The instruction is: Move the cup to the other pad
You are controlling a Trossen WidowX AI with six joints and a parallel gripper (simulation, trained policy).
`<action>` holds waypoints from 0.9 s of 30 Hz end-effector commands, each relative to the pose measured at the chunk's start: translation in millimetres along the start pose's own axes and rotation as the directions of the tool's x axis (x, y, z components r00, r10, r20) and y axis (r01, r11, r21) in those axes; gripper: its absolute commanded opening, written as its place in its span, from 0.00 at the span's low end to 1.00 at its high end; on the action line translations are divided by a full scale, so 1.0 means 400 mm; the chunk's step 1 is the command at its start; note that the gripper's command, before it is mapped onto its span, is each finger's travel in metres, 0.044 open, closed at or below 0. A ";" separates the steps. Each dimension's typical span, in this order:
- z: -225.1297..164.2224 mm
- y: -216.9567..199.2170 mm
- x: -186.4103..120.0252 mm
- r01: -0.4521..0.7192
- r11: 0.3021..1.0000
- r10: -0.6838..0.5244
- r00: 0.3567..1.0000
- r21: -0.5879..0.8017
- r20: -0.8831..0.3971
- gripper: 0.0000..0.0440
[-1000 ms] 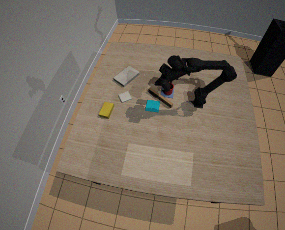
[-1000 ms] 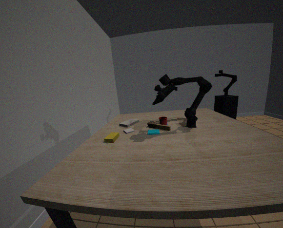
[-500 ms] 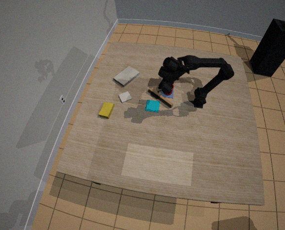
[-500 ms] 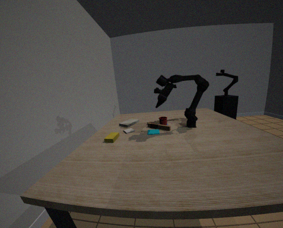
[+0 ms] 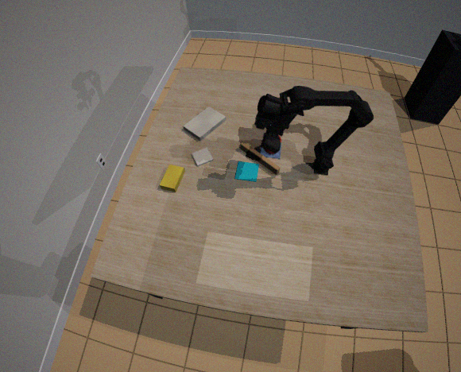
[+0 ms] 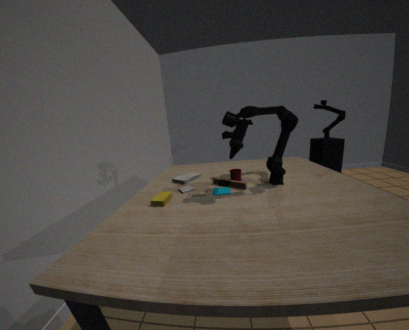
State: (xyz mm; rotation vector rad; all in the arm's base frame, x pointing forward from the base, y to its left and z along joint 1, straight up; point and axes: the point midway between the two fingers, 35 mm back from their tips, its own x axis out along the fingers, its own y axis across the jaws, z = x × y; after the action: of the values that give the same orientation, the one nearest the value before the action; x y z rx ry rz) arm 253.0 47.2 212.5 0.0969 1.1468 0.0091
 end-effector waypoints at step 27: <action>-0.069 -0.111 0.069 0.110 0.986 -0.146 0.929 -0.123 -0.339 0.26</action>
State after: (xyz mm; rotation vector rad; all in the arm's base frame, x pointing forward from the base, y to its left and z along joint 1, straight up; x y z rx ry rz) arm 239.6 13.3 179.5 -0.0574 1.4667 -0.0237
